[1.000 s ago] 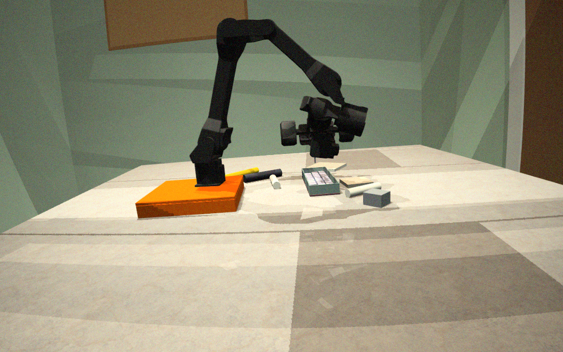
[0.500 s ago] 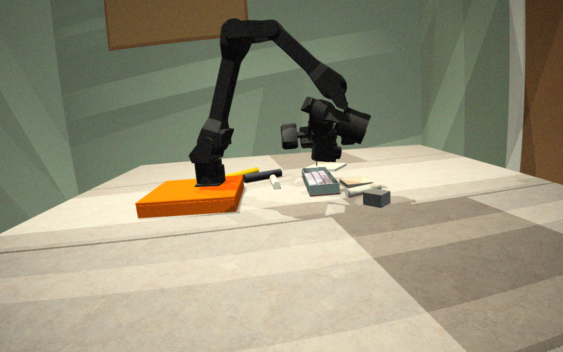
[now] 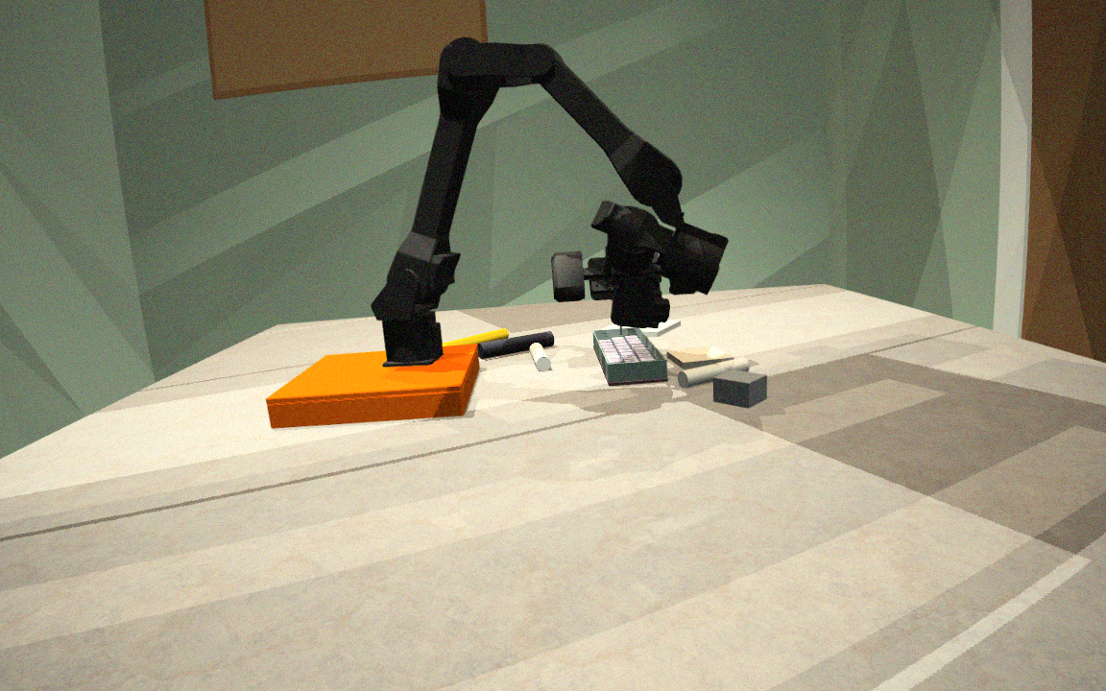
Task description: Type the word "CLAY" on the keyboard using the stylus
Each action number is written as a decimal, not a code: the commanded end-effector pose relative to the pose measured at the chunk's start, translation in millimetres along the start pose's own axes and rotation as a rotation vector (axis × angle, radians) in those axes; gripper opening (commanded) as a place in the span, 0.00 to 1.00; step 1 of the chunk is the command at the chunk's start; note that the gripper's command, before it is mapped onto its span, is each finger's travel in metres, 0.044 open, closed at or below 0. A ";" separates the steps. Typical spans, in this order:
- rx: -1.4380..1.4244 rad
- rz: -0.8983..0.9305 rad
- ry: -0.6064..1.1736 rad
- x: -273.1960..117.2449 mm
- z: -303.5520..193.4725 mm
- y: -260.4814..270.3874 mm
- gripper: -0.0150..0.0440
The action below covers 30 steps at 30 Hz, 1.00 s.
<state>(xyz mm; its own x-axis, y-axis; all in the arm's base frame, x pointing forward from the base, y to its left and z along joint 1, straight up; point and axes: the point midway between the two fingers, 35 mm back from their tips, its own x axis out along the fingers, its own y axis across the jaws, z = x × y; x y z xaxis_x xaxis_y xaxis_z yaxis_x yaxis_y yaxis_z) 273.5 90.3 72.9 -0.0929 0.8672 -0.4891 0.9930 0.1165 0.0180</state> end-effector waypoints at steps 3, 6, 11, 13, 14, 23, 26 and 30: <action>-0.006 0.000 -0.002 1.7 3.6 0.0 0.39; -0.006 0.000 -0.002 2.5 5.0 0.0 0.39; -0.006 0.000 -0.002 4.0 7.6 0.0 0.39; -0.006 0.000 -0.002 4.3 8.2 0.0 0.39; -0.006 0.000 -0.002 4.3 8.2 0.0 0.39; -0.006 0.000 -0.002 6.2 11.5 0.0 0.39; -0.006 0.000 -0.002 6.8 12.6 0.0 0.39; -0.006 0.000 -0.002 7.6 14.0 0.0 0.39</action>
<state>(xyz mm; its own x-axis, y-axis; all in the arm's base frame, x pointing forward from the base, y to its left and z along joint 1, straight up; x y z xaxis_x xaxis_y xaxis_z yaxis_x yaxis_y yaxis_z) 273.9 90.3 58.7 -0.0927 0.8672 -0.4892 0.9930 0.1166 0.0184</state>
